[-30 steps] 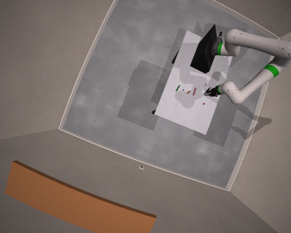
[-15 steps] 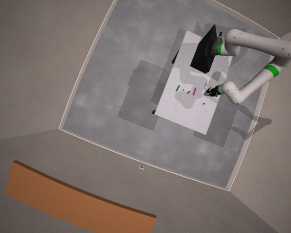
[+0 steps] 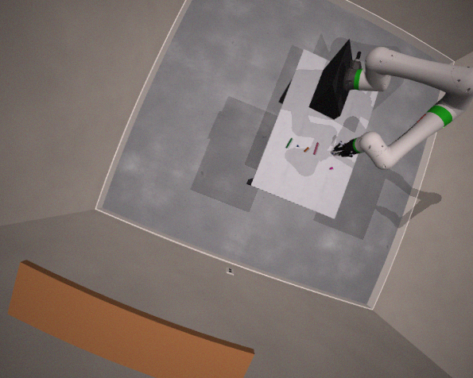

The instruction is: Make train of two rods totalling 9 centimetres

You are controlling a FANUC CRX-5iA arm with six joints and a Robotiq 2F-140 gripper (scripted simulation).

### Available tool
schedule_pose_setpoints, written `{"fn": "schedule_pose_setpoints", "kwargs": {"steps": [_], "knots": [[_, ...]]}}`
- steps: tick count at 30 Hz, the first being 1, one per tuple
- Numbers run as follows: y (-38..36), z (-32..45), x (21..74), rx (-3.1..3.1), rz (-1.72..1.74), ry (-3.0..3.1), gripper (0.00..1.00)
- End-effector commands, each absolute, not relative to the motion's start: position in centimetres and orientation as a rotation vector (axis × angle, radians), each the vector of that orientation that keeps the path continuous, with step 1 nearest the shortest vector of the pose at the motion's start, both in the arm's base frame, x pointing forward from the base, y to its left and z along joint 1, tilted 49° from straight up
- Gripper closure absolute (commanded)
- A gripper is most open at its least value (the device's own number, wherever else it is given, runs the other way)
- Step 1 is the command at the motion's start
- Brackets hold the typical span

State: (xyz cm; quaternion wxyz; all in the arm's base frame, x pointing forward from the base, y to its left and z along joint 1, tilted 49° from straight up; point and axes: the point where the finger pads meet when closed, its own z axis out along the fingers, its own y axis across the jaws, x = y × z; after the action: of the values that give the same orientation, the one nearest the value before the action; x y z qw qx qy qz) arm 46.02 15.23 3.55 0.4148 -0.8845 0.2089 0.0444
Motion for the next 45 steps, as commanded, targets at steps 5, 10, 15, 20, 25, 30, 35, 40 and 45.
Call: {"fn": "schedule_pose_setpoints", "kwargs": {"steps": [5, 10, 15, 20, 25, 30, 35, 40, 45], "knots": [[15.72, 3.11, 46.10, -2.222, 0.111, 0.525, 0.85], [15.94, 2.92, 46.12, -2.222, 0.111, 0.525, 0.85], [15.98, 2.89, 46.13, -2.222, 0.111, 0.525, 0.85], [15.99, 2.88, 46.13, -2.222, 0.111, 0.525, 0.85], [15.99, 2.88, 46.13, -2.222, 0.111, 0.525, 0.85], [15.99, 2.88, 46.13, -2.222, 0.111, 0.525, 0.85], [15.99, 2.88, 46.13, -2.222, 0.111, 0.525, 0.85], [15.99, 2.88, 46.13, -2.222, 0.111, 0.525, 0.85], [15.99, 2.88, 46.13, -2.222, 0.111, 0.525, 0.85]]}}
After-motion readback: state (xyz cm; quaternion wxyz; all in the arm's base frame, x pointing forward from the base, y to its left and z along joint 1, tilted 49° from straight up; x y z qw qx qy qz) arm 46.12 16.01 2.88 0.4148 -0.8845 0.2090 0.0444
